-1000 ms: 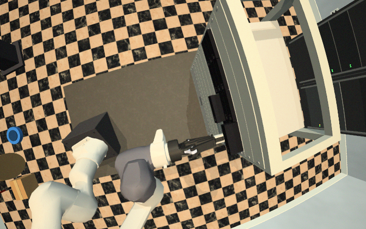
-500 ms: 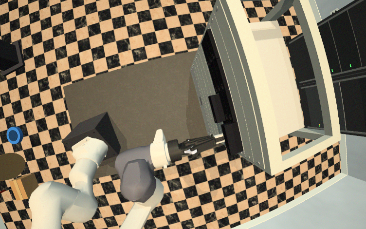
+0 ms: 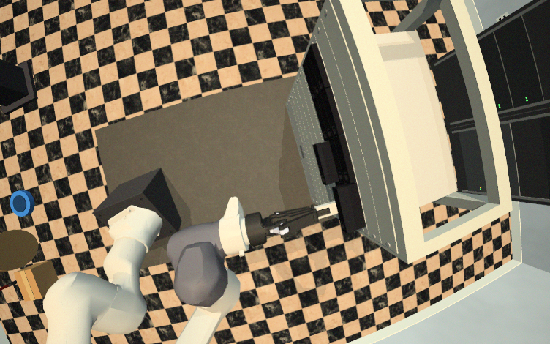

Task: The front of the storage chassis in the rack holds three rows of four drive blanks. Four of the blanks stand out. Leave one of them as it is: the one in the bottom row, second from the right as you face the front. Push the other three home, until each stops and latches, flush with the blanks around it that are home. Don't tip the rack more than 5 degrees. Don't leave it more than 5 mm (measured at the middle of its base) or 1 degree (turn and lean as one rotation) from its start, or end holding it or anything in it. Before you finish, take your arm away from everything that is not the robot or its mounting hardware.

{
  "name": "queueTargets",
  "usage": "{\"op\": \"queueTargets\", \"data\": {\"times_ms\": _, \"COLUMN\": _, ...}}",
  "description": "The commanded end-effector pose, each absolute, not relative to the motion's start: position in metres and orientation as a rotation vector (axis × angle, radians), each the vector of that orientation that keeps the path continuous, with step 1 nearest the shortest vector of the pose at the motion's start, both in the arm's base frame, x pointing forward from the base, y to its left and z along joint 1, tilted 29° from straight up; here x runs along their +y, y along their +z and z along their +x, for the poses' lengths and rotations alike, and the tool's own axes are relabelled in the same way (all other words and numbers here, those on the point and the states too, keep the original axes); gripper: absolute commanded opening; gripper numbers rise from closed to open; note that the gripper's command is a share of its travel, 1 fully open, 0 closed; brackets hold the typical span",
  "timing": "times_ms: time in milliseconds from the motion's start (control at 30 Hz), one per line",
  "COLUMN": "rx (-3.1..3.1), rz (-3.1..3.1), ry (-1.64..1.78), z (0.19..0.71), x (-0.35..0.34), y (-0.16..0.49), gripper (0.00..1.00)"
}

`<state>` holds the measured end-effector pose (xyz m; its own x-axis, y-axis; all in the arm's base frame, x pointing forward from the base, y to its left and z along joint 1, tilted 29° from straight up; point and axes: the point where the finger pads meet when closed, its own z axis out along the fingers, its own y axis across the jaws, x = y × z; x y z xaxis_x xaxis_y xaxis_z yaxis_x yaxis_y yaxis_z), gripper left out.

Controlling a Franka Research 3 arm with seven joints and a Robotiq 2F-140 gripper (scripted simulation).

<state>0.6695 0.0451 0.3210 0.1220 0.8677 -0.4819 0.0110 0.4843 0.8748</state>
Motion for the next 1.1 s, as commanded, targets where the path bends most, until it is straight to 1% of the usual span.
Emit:
{"op": "queueTargets", "data": {"times_ms": 0, "rx": 1.313, "rz": 0.849, "ry": 0.776, "z": 0.650, "x": 0.049, "y": 0.322, "gripper": 0.00}}
{"op": "queueTargets", "data": {"times_ms": 200, "rx": 1.317, "rz": 0.842, "ry": 0.785, "z": 0.611, "x": 0.052, "y": 0.321, "gripper": 0.00}}
{"op": "queueTargets", "data": {"times_ms": 567, "rx": 1.331, "rz": 0.851, "ry": 0.786, "z": 0.607, "x": 0.052, "y": 0.321, "gripper": 0.00}}
{"op": "queueTargets", "data": {"times_ms": 833, "rx": 1.331, "rz": 0.851, "ry": 0.786, "z": 0.602, "x": 0.066, "y": 0.342, "gripper": 0.00}}
{"op": "queueTargets", "data": {"times_ms": 1067, "rx": 1.331, "rz": 0.851, "ry": 0.786, "z": 0.610, "x": 0.066, "y": 0.342, "gripper": 0.00}}
